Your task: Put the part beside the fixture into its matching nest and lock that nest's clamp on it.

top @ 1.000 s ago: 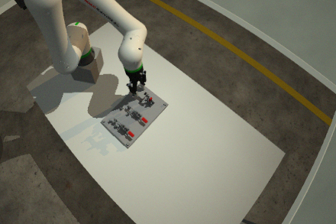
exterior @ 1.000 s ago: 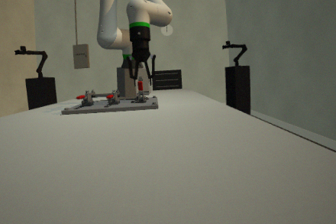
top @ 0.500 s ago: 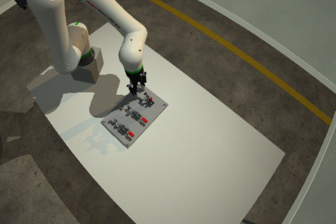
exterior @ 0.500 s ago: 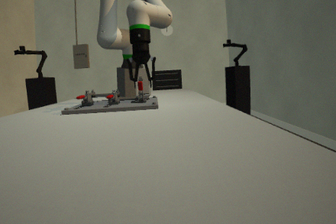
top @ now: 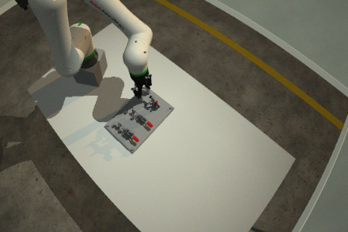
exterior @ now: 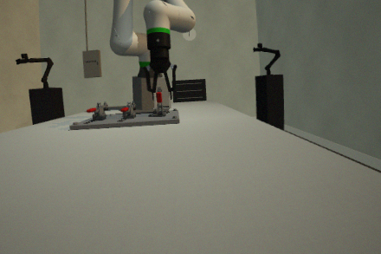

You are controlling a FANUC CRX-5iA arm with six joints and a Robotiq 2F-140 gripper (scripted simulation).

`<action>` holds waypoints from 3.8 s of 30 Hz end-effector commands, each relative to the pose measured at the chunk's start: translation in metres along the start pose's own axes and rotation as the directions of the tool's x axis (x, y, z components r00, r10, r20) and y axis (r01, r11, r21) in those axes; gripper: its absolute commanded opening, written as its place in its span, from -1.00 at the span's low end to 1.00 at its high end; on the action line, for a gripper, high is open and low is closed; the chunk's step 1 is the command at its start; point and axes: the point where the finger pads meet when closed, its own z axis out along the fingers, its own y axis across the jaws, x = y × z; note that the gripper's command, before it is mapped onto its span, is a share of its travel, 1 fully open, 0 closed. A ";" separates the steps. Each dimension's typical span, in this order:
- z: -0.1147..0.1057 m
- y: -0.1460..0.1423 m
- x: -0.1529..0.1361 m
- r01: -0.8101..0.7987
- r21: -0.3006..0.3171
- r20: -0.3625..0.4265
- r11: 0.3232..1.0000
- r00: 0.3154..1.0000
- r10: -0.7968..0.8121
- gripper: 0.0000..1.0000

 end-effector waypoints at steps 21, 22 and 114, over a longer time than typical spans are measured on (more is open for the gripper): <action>0.001 0.000 0.000 0.000 0.000 0.000 1.000 1.000 0.000 -1.00; 0.001 0.000 0.001 0.000 0.000 0.000 1.000 1.000 0.000 -1.00; 0.005 0.004 0.004 0.000 0.000 0.000 1.000 1.000 0.000 0.16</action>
